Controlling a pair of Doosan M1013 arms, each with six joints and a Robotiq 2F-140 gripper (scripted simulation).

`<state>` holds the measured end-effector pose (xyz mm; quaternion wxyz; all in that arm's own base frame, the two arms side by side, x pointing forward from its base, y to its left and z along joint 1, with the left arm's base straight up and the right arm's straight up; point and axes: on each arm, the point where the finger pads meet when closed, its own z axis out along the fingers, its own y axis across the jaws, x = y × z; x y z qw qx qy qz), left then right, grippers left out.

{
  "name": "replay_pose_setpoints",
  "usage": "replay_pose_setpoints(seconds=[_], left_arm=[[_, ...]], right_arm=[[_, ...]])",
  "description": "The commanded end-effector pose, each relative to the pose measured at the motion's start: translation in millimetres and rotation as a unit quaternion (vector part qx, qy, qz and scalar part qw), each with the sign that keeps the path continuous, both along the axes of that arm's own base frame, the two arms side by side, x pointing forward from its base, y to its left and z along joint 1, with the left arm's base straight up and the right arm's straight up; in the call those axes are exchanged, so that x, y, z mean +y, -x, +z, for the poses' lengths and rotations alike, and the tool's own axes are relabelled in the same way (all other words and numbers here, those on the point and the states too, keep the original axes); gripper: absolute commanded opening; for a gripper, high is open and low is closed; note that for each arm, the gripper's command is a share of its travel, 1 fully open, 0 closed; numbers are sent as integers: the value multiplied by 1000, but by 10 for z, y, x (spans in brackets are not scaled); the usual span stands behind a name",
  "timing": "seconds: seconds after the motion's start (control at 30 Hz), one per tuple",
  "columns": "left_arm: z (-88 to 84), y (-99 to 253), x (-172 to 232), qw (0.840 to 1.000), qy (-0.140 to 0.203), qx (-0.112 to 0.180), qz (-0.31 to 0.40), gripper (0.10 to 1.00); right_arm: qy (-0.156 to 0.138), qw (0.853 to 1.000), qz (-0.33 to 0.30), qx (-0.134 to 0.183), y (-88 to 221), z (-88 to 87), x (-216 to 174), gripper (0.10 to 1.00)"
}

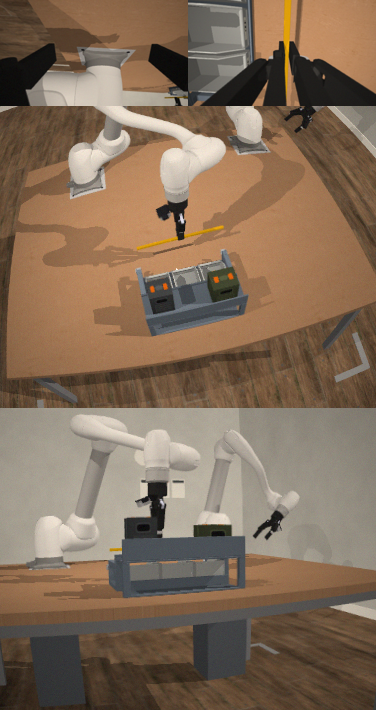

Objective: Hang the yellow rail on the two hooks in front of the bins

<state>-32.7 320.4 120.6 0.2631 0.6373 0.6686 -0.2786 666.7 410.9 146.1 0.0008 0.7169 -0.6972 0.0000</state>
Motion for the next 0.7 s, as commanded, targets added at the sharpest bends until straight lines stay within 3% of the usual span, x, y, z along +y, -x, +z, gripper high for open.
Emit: replay_pose_setpoints(seconds=[0.0,0.17,0.67], left_arm=[[4,1,3,1000,-1,0,0,1000],[4,1,3,1000,-1,0,0,1000],[4,1,3,1000,-1,0,0,1000]], right_arm=[[-1,1000,-2,-1,-67,12,-8,99],[-1,1000,-20,-1,-769,13,-176,99],[-1,1000,-22,-1,-831,12,-195,99]])
